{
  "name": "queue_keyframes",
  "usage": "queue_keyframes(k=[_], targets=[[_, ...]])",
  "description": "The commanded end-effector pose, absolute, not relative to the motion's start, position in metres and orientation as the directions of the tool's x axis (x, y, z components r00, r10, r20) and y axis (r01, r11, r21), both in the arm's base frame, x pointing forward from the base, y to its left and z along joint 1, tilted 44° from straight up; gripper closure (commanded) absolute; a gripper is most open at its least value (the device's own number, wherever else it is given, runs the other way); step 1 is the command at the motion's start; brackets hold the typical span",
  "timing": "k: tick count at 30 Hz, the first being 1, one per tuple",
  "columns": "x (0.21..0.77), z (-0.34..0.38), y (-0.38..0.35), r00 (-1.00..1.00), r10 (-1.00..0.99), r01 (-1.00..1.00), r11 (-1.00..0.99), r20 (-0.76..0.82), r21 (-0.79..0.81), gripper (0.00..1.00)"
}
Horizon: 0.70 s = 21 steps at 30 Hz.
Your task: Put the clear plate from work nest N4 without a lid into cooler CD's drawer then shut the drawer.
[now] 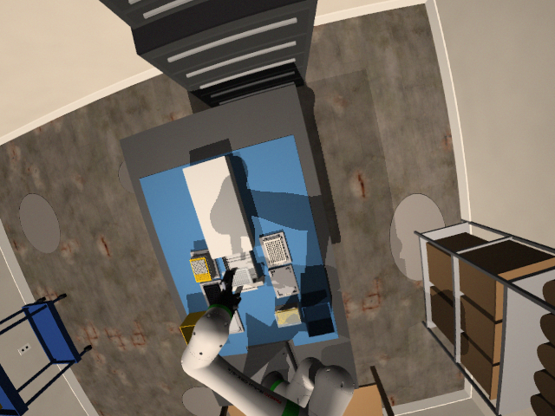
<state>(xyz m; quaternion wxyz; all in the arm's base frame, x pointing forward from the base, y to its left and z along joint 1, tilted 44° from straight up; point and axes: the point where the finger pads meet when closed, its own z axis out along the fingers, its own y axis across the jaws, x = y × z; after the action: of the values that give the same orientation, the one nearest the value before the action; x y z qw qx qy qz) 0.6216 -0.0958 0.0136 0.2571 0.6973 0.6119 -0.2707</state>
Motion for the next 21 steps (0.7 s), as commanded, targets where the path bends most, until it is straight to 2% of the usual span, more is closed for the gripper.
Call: queue_keyframes(k=[1, 21], targets=[[0.622, 0.011, -0.099, 0.105, 0.714, 0.993, -0.119, -0.692, 0.028, 1.0], [0.62, -0.007, -0.115, 0.105, 0.714, 0.993, -0.119, -0.692, 0.028, 1.0]])
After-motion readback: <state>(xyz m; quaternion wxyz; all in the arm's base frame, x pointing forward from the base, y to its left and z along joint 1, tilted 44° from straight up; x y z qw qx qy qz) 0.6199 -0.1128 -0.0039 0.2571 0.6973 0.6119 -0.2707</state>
